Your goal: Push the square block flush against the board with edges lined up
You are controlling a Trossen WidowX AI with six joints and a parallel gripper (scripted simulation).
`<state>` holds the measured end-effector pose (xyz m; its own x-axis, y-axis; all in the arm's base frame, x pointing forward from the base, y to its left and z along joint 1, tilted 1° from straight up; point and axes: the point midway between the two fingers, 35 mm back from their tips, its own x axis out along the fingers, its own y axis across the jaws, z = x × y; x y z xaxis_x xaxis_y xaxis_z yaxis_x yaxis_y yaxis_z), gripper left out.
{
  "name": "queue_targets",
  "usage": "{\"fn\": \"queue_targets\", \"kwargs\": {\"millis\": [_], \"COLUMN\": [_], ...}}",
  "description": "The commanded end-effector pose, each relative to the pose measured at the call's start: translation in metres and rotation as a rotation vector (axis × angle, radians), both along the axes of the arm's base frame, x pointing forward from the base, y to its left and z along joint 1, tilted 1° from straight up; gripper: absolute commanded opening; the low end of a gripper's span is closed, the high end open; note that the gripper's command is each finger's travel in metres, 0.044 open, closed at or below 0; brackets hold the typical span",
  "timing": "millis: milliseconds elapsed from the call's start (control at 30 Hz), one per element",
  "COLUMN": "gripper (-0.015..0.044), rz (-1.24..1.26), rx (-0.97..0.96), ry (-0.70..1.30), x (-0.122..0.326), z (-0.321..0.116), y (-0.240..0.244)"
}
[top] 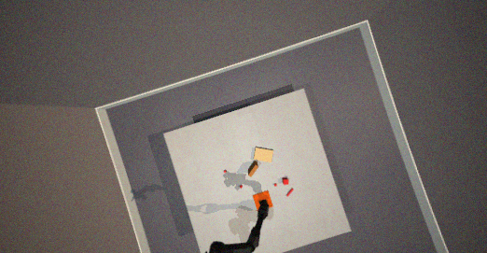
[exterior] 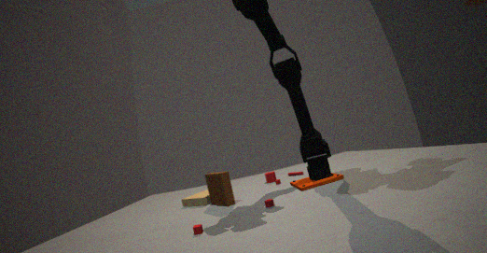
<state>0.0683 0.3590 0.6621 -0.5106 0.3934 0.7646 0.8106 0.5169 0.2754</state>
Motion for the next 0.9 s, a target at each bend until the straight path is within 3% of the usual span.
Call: {"fn": "queue_targets", "kwargs": {"millis": [0,867], "gripper": [0.0000,0.0000], "rz": [0.000,-0.016], "rx": [-0.089,-0.583], "ry": [0.083,0.772], "x": [0.025,0.191], "z": [-0.005,-0.072], "y": [0.010,0.054]}}
